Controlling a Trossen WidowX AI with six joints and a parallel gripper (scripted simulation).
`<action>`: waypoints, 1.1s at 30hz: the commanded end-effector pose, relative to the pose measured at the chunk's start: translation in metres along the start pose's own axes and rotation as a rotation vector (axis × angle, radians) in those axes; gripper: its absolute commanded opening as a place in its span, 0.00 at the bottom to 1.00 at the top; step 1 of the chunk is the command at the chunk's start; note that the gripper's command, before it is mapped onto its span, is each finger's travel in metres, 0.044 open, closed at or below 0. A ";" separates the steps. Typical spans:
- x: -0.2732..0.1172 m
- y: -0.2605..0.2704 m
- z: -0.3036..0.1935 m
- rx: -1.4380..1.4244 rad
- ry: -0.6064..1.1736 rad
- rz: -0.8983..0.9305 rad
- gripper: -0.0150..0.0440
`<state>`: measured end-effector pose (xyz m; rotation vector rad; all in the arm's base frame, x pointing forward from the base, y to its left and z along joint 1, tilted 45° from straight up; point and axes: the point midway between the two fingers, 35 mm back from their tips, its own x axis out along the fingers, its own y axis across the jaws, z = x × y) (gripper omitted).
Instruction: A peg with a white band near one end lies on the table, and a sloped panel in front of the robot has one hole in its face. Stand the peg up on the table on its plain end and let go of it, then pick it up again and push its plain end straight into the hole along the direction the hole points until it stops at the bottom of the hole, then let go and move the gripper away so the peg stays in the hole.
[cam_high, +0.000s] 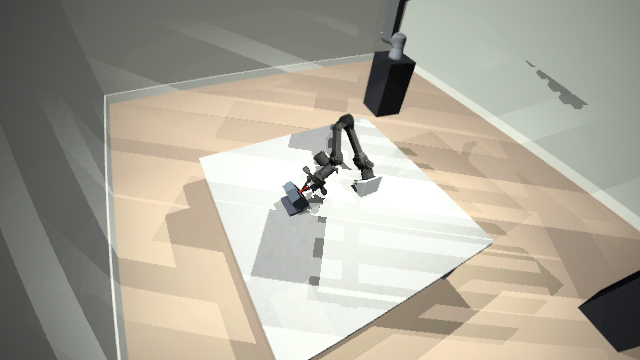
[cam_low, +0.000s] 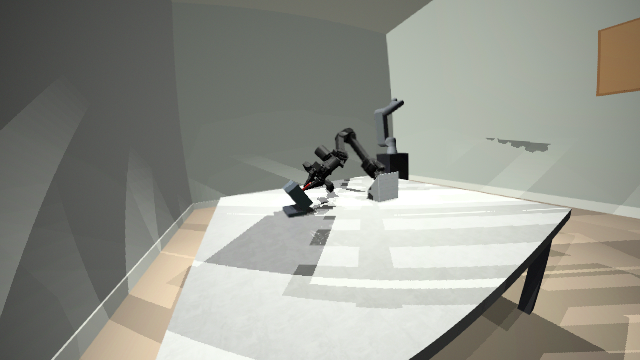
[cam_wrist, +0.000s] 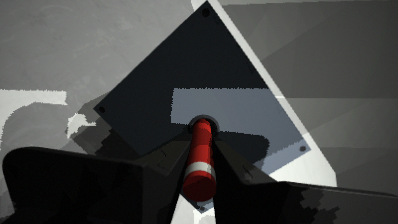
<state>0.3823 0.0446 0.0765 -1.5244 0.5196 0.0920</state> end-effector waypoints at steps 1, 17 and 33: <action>0.002 -0.002 0.001 -0.002 -0.003 -0.004 0.25; 0.003 -0.001 0.001 0.000 0.002 0.000 0.25; 0.003 -0.001 0.001 0.000 0.002 0.000 0.83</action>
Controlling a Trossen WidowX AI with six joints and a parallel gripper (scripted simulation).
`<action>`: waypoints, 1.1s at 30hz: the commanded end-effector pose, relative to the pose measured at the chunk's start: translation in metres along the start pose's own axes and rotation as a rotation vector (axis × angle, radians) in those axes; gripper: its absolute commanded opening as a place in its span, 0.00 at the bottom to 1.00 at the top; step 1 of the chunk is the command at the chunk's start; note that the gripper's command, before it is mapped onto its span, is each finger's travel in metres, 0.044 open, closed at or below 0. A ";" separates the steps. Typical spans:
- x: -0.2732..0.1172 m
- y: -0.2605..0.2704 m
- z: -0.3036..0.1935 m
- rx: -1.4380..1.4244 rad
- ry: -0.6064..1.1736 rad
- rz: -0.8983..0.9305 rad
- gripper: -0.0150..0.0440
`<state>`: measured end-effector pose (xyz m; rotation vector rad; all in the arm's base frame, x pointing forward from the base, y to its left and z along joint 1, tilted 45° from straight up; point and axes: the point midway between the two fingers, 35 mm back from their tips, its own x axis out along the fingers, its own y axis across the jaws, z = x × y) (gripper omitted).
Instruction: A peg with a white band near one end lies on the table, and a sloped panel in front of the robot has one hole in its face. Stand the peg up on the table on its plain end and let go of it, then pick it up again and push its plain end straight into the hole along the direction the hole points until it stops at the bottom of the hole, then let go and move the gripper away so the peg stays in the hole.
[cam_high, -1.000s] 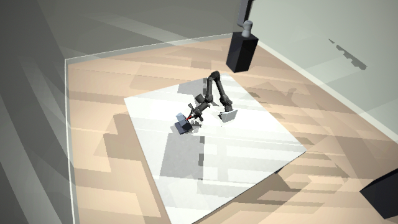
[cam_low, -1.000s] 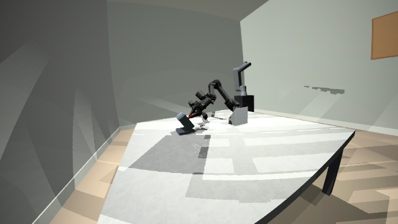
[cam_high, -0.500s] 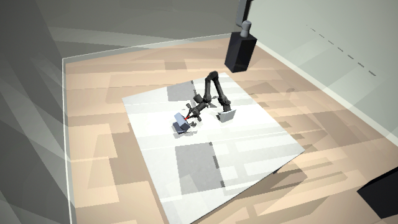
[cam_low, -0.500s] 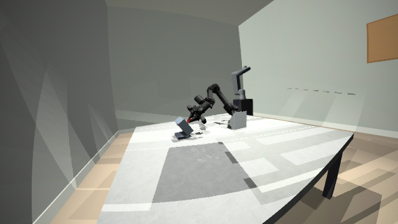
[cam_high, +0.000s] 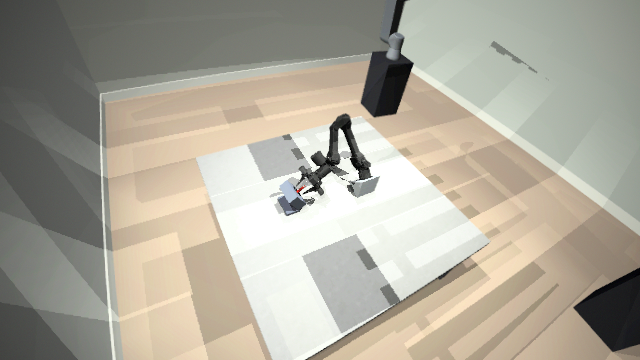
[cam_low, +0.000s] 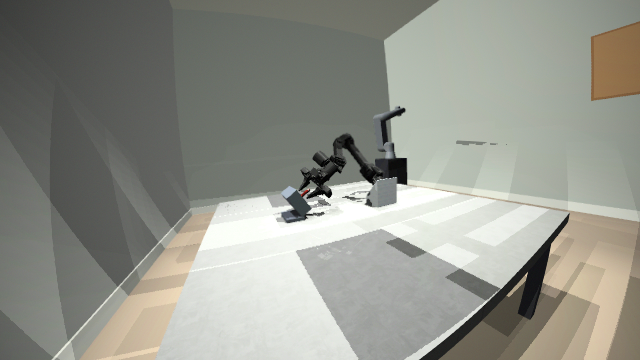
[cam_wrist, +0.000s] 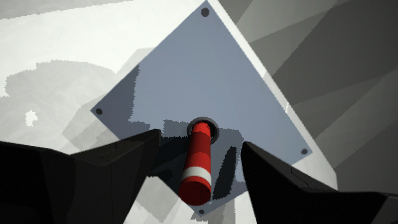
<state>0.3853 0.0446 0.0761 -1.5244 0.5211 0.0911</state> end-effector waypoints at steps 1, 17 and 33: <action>-0.001 0.000 0.000 0.000 0.000 0.000 0.88; -0.017 -0.002 0.003 0.001 -0.002 0.001 1.00; -0.035 -0.004 0.006 0.002 -0.004 0.002 1.00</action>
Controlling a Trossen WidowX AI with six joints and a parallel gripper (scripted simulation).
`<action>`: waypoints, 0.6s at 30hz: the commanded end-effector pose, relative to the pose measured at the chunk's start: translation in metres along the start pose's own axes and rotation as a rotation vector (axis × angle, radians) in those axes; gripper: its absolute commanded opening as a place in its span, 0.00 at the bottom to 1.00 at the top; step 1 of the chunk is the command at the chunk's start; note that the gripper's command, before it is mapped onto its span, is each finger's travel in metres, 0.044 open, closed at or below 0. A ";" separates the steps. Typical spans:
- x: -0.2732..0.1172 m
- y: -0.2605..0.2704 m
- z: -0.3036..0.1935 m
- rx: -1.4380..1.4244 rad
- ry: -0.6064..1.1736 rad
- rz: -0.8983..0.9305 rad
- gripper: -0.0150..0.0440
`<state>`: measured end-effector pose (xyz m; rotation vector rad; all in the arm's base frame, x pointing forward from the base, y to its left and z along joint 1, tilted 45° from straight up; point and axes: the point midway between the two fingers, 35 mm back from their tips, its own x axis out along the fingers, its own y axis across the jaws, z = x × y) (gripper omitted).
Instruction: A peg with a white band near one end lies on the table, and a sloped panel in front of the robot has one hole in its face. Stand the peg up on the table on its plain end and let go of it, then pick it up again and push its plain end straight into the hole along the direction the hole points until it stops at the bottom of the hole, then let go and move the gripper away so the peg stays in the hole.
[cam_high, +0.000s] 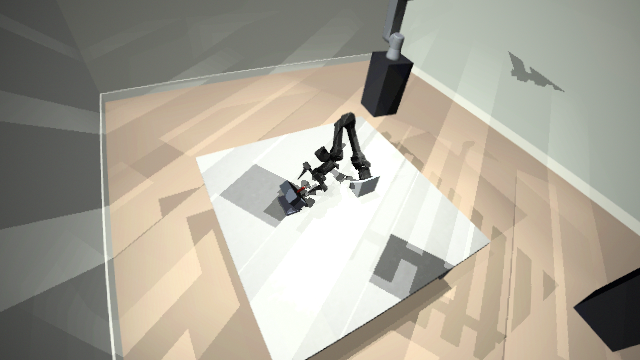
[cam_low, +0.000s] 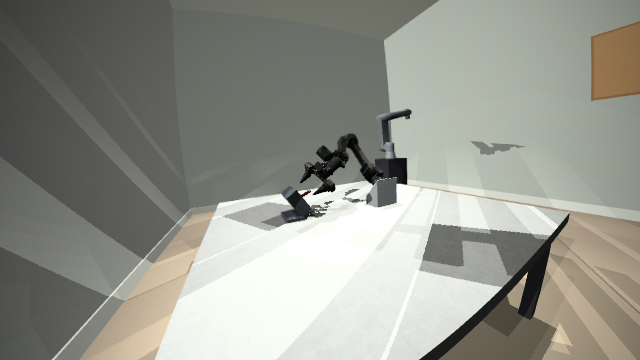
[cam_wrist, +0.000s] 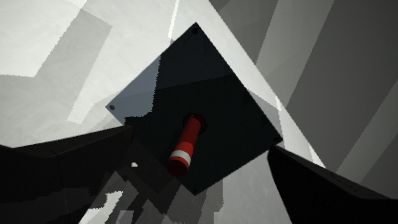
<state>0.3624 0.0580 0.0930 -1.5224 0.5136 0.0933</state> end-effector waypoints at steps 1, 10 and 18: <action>-0.006 0.002 0.000 0.000 0.002 0.004 1.00; -0.016 0.001 0.001 0.000 0.001 0.004 1.00; -0.024 0.001 0.002 0.000 0.000 0.003 1.00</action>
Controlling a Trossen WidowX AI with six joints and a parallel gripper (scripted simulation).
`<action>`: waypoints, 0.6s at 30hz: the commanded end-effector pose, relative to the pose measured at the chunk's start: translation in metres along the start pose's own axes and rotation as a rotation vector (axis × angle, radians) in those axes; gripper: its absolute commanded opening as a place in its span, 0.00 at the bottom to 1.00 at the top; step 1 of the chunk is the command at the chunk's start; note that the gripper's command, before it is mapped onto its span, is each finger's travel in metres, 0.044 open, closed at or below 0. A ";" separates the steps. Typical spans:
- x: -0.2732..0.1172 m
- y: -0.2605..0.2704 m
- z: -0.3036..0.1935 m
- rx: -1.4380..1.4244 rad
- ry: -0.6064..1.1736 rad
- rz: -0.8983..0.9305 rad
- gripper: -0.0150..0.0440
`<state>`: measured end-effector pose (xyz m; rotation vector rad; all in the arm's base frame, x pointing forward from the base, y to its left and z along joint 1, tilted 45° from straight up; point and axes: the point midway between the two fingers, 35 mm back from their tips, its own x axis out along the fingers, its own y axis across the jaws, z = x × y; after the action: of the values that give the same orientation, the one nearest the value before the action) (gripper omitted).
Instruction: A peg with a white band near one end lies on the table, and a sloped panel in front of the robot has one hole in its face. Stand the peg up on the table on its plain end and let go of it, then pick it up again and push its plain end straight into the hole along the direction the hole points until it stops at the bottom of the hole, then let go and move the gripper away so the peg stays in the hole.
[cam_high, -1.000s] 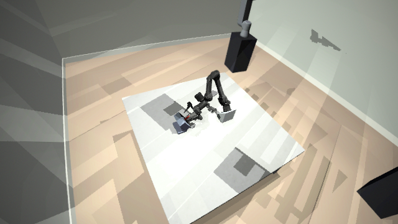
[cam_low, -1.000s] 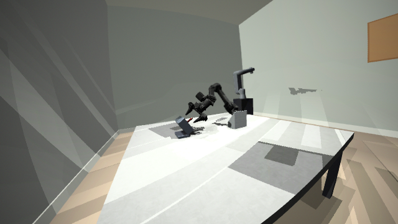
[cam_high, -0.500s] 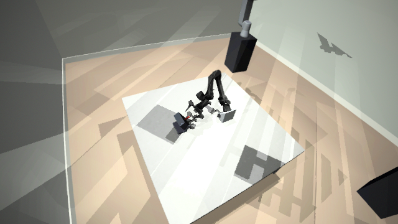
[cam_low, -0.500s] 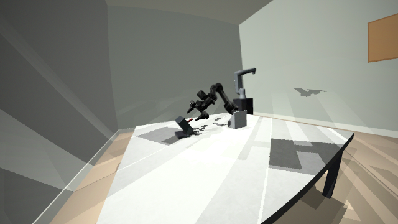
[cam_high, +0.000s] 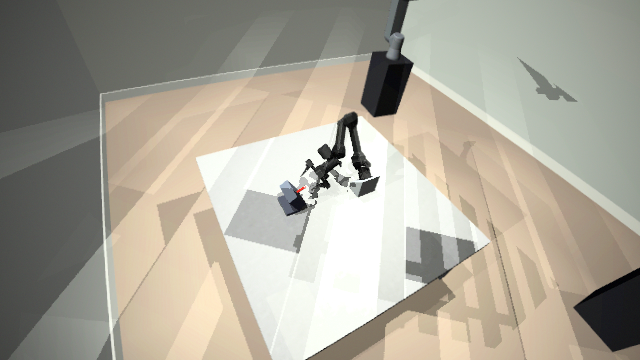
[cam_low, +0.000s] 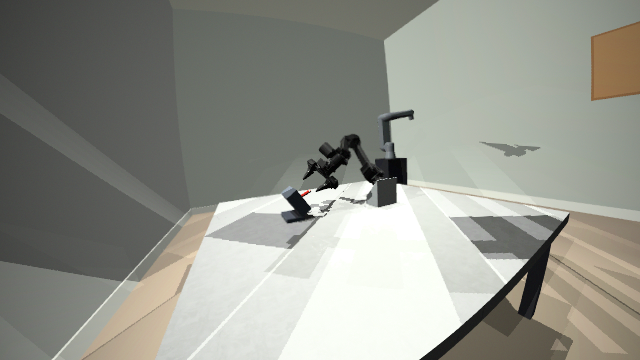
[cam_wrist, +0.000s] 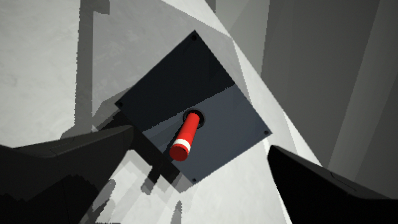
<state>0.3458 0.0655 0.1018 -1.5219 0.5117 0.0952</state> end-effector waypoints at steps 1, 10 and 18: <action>-0.005 0.002 -0.001 0.000 0.002 0.003 1.00; -0.015 0.001 0.000 0.000 0.001 0.002 1.00; -0.024 0.000 0.001 -0.001 0.000 0.000 1.00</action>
<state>0.3291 0.0723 0.1102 -1.5227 0.5087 0.0963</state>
